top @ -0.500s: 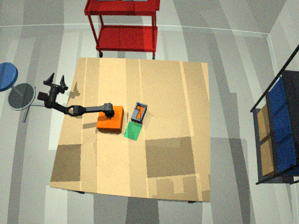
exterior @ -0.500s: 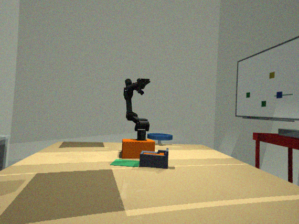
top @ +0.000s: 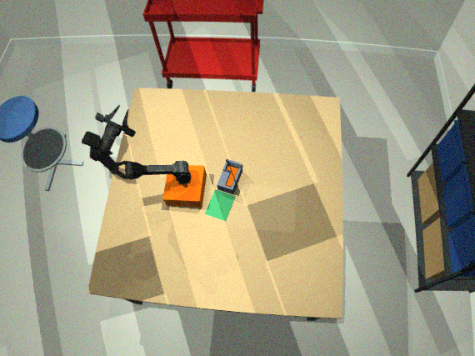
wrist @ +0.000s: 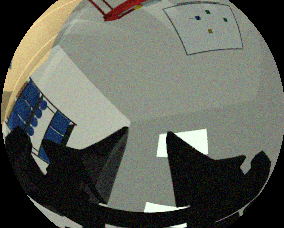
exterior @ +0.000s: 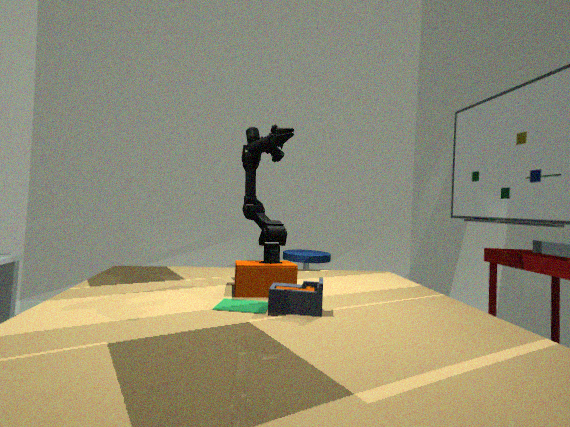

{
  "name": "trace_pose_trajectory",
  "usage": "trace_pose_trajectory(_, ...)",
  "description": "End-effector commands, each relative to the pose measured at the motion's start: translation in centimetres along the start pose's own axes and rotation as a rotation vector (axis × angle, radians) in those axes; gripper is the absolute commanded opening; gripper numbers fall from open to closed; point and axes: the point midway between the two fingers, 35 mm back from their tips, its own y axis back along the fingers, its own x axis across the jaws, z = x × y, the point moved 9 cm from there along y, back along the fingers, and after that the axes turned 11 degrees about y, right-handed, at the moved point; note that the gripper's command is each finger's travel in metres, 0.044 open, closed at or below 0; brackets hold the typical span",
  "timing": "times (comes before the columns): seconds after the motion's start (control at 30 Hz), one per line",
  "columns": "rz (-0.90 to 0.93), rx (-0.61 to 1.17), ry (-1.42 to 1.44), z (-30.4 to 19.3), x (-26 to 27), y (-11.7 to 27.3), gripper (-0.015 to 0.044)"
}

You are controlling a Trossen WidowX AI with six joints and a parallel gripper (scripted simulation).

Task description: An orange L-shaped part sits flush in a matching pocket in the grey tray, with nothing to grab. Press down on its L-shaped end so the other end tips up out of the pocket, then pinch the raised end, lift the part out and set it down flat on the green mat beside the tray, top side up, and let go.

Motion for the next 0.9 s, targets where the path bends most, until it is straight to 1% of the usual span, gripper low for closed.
trace_pose_trajectory(0.0, 0.118, 0.008, -0.292, -3.5, 3.8, -4.2, 0.0180)
trace_pose_trajectory(0.23, 0.326, 0.009, -0.766, -6.5, 10.9, -10.0, 0.0180)
trace_pose_trajectory(0.47, 0.581, 0.084, -1.236, -7.3, 19.0, -15.5, 0.0180)
trace_pose_trajectory(0.7, 0.874, 0.251, -1.655, -5.8, 27.6, -19.7, 0.0180)
trace_pose_trajectory(0.87, 1.105, 0.438, -1.898, -3.5, 33.6, -21.8, 0.0180)
